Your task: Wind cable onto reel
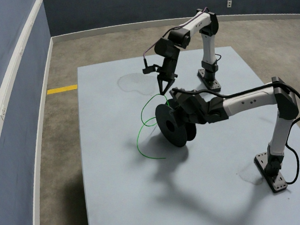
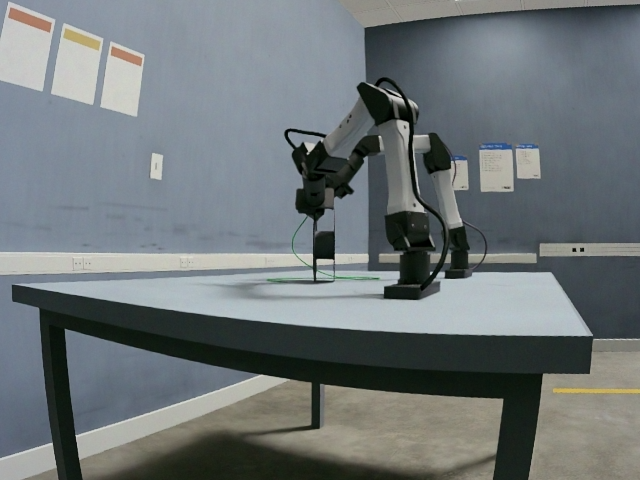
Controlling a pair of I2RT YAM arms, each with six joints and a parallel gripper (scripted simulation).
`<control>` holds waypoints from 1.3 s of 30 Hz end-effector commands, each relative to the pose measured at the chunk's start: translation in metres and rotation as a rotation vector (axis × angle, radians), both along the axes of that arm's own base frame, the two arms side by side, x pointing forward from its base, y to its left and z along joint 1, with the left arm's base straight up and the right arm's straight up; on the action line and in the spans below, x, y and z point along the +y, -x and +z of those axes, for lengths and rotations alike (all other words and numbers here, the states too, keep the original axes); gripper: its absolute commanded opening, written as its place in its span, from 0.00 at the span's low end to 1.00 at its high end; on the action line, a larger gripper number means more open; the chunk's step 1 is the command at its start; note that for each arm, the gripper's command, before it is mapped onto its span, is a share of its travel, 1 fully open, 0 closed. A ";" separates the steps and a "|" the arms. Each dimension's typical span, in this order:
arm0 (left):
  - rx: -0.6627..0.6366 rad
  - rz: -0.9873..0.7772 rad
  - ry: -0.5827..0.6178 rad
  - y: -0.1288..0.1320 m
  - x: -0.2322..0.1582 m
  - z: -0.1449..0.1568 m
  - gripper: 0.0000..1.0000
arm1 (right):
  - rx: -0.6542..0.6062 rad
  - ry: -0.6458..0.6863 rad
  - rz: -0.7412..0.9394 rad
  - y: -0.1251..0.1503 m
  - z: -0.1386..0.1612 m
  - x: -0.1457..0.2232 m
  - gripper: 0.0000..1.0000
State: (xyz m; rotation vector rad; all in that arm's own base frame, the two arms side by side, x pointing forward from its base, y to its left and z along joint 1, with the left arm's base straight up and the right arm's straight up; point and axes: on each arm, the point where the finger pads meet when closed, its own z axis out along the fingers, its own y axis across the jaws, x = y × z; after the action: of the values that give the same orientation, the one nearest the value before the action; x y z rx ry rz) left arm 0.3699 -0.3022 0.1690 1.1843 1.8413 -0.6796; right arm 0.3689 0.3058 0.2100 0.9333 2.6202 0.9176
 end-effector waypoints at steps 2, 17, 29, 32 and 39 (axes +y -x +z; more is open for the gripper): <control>-0.013 -0.003 0.020 0.007 0.001 0.011 0.00 | -0.029 -0.018 0.007 -0.004 0.007 0.001 0.00; -0.010 -0.003 0.018 0.009 0.002 0.010 0.00 | -0.022 -0.012 0.004 -0.006 0.002 0.000 0.06; -0.010 -0.003 0.018 0.009 0.002 0.010 0.00 | -0.022 -0.012 0.006 -0.005 0.002 0.001 0.26; -0.010 -0.003 0.018 0.009 0.002 0.010 0.00 | -0.021 -0.011 0.007 -0.005 0.001 0.001 0.30; -0.010 -0.003 0.018 0.009 0.002 0.010 0.00 | -0.041 -0.030 0.006 -0.007 0.022 -0.005 0.30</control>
State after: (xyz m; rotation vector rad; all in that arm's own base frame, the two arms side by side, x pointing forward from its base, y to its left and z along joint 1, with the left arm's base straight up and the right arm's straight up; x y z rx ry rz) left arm 0.3696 -0.3016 0.1690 1.1831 1.8410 -0.6791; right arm 0.3709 0.3039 0.2105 0.9355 2.6180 0.9219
